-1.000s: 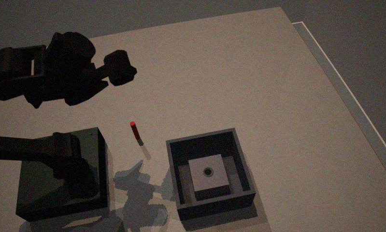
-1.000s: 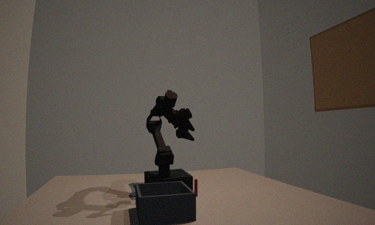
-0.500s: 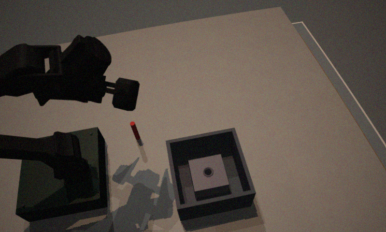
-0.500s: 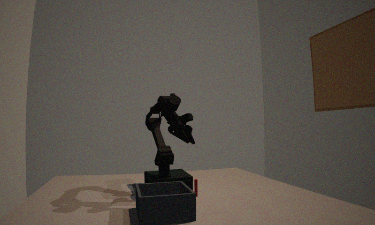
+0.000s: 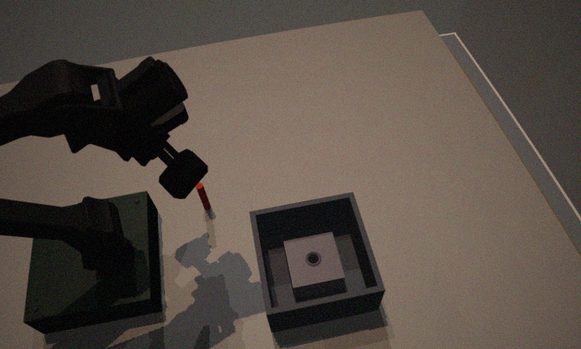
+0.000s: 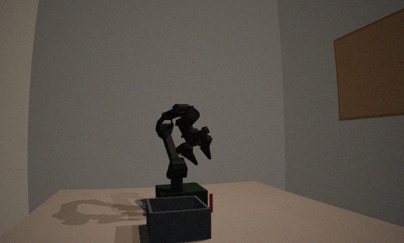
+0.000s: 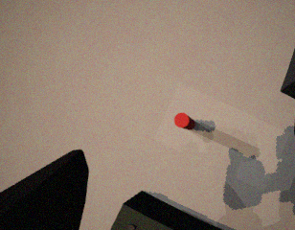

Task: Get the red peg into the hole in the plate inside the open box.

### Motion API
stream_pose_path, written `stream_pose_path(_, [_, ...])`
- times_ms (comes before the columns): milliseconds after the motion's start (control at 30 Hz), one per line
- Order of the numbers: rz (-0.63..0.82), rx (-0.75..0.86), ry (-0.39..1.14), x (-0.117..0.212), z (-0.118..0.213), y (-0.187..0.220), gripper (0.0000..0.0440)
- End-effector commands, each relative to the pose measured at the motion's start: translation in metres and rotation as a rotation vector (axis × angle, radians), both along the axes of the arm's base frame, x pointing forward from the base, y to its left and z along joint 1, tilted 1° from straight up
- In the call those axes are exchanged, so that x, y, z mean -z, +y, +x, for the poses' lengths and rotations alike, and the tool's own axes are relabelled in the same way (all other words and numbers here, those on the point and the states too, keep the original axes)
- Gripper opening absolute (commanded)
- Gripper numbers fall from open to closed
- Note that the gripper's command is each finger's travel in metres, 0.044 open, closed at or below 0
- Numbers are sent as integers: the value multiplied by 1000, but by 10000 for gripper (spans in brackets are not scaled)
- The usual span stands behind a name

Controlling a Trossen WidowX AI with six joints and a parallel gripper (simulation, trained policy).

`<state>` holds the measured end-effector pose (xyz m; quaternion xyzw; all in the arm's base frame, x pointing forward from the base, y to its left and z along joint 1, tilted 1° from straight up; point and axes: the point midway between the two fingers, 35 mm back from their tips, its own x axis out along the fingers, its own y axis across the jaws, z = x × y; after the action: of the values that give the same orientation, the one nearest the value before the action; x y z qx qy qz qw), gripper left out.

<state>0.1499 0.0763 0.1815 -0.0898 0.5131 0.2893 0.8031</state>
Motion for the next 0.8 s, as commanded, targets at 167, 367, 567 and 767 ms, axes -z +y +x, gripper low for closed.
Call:
stream_pose_path(167, [-2,218,188,14,-5,-2,440])
stream_pose_path(367, [-17,383,314,24,-8,-3,440])
stream_pose_path(567, [-50,553,428,34,-11,-2,440])
stream_pose_path(767, [-100,730,525,44,-13,-1,440])
